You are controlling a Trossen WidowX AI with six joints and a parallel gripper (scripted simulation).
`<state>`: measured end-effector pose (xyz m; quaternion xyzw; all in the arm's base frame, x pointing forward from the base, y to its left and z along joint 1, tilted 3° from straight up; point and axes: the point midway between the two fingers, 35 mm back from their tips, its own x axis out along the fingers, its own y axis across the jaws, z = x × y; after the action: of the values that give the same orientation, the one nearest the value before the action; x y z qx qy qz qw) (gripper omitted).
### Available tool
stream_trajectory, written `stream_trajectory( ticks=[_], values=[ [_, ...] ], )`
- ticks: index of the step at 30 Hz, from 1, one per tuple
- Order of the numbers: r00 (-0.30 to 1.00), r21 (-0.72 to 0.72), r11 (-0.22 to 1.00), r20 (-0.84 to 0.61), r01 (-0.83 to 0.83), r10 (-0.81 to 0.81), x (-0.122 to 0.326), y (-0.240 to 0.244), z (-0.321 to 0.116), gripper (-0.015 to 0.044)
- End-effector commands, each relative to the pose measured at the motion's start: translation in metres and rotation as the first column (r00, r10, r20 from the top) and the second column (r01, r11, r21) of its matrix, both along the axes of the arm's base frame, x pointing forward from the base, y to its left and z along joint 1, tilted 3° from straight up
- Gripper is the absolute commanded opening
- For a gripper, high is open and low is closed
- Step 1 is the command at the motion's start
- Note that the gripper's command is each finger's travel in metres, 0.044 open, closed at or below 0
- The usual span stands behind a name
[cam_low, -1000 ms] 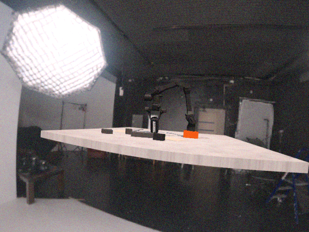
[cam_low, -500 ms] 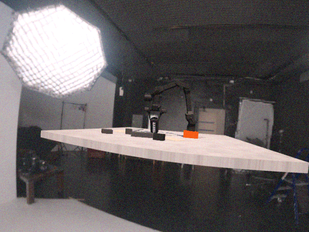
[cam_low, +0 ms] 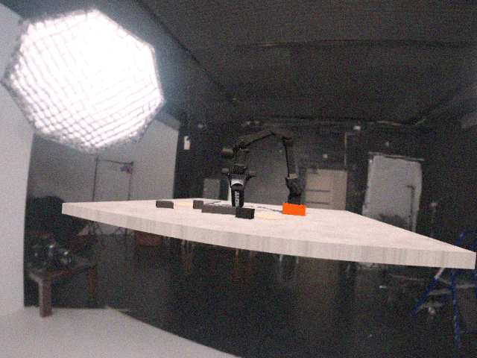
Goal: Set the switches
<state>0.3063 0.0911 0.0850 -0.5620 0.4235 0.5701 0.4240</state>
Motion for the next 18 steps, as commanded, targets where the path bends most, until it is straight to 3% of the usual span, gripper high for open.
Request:
stream_trajectory(
  ticks=[1, 18],
  values=[
    [1.0, -0.008, 1.0, -0.019, 0.009, -0.009, -0.004, -0.001, -0.007, 0.0338],
    [1.0, -0.007, 1.0, -0.019, 0.009, -0.009, -0.008, 0.01, -0.014, 0.0338]
  ],
)
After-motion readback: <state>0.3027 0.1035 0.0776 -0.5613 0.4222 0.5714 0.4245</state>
